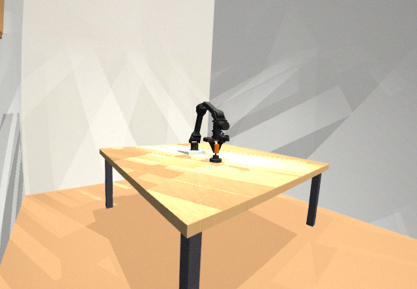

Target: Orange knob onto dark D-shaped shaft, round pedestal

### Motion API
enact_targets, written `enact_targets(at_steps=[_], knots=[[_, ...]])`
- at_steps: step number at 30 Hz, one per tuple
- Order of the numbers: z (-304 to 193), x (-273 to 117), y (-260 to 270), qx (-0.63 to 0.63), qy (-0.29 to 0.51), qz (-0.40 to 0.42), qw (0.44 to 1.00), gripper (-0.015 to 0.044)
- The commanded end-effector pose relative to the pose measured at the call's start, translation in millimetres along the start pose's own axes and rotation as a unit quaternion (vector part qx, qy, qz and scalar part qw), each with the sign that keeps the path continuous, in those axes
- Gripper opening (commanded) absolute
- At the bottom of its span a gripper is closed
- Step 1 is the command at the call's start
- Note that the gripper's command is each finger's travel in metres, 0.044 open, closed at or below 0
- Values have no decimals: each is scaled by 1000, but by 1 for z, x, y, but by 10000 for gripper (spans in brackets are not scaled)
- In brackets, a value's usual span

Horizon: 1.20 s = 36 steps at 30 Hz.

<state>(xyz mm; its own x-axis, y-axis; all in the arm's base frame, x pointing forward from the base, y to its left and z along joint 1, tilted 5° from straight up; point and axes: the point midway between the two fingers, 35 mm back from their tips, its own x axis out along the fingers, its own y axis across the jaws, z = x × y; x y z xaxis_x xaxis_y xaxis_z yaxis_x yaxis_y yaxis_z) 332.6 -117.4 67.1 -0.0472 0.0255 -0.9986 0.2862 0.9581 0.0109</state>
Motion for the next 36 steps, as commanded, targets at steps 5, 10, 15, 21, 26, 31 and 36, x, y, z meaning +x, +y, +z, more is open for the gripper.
enact_targets(at_steps=[5, 10, 15, 21, 26, 31, 36], knots=[[2, 0, -1, 1, -2, -2, 1000, 0], [4, -4, 0, 1, -2, -2, 1000, 0], [5, -5, 1, 44, -2, -2, 999, 0], [5, -6, 0, 105, -2, -2, 994, 0], [4, -4, 0, 105, -2, -2, 994, 0], [2, -2, 0, 105, -2, -2, 994, 0], [2, 0, 0, 105, -2, -2, 994, 0]])
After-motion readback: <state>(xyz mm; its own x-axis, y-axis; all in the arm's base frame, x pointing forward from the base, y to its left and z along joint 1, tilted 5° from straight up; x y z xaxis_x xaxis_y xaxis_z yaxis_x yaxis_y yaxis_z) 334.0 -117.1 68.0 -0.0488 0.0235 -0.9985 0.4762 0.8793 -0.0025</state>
